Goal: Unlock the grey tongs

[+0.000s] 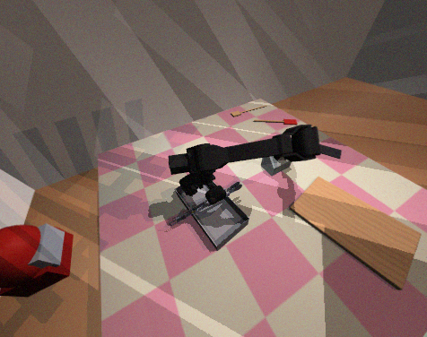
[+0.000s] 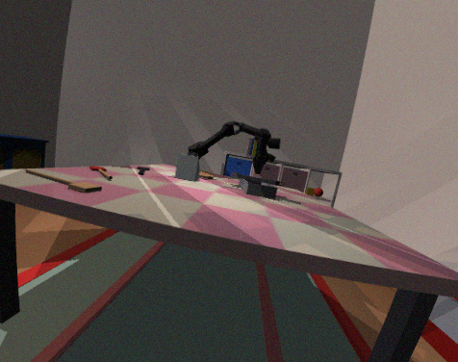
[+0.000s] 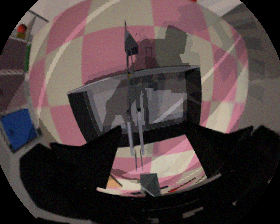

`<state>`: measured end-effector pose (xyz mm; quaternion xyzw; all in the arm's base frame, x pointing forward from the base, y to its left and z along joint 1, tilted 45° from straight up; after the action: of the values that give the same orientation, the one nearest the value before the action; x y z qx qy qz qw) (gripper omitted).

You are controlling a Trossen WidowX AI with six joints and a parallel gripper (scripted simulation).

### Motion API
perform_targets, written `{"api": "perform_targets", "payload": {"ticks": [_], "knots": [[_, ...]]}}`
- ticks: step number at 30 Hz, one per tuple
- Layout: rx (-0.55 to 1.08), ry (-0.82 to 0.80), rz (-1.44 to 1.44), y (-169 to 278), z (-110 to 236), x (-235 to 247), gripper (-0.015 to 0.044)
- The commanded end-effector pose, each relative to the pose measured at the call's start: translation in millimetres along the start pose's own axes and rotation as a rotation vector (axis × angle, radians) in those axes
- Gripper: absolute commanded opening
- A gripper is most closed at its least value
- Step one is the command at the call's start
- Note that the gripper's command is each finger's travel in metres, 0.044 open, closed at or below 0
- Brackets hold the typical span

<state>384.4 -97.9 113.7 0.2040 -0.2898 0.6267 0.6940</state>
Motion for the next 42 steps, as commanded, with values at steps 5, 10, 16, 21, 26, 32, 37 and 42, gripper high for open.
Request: {"api": "perform_targets", "payload": {"ticks": [5, 10, 16, 21, 26, 32, 37, 42], "knots": [[0.053, -0.061, -0.05, 4.5, -2.7, 22.5, 0.044], [0.053, -0.061, -0.05, 1.8, -2.8, 23.9, 0.044], [0.053, -0.061, -0.05, 1.6, -6.8, 24.1, 0.044], [0.052, -0.061, -0.05, 1.4, -15.0, 24.4, 0.044], [0.052, -0.06, -0.05, 1.4, -23.2, 24.8, 0.044], [0.052, -0.06, -0.05, 1.6, -33.1, 25.4, 0.044], [0.052, -0.061, -0.05, 2.0, -41.2, 26.0, 0.044], [0.052, -0.061, -0.05, 2.6, -49.3, 26.6, 0.044]]}}
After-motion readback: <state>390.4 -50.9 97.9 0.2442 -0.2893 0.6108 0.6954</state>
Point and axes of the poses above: the point midway between the two fingers, 35 mm back from their tips, its own z axis back along the fingers, its own x axis across the jaws, y = z × x, the point moved 8 cm from there along z, back along the fingers, and after that the axes turned 2 degrees about -z, right-handed, at the moved point
